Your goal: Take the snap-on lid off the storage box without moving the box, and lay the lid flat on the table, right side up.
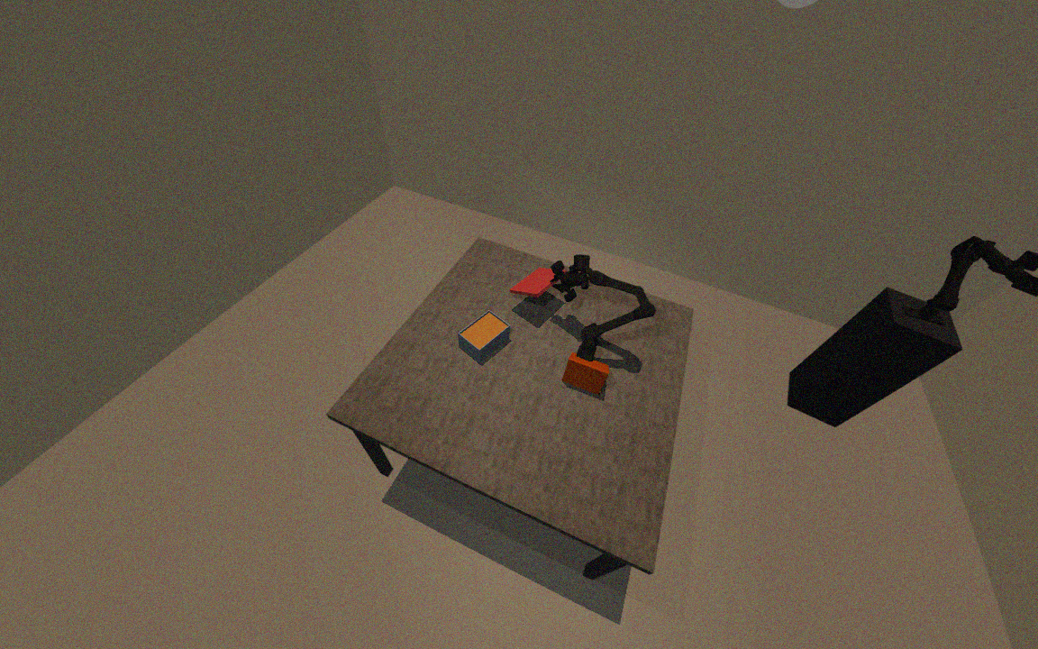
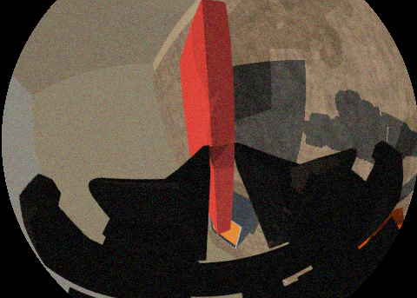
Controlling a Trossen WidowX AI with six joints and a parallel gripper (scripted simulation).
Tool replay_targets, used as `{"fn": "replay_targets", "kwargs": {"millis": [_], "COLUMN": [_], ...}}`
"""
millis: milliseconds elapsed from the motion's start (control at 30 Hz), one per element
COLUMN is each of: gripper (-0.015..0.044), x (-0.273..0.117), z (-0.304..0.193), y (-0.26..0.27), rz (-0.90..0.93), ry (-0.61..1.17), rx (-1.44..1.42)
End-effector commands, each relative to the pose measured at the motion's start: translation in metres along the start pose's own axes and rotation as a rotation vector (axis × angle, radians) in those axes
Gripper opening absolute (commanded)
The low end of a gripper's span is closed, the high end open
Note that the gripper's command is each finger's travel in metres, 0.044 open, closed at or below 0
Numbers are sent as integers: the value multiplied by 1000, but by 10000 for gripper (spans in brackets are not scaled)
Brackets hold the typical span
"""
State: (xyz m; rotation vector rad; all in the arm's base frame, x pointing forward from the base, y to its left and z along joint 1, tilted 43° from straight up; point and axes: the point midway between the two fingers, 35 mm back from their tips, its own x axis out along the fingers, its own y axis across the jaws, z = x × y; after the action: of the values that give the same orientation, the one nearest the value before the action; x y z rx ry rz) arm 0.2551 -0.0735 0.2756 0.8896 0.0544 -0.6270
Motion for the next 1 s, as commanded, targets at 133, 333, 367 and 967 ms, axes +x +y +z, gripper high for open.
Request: {"fn": "replay_targets", "kwargs": {"millis": [133, 333, 367, 967], "gripper": [0, 0, 0, 0], "x": [4, 7, 7, 16], "z": [-1, -1, -1, 0], "y": [-3, -6, -7, -18], "rz": [11, 11, 11, 12], "ry": [5, 5, 5, 4], "rx": [-4, -4, -4, -4]}}
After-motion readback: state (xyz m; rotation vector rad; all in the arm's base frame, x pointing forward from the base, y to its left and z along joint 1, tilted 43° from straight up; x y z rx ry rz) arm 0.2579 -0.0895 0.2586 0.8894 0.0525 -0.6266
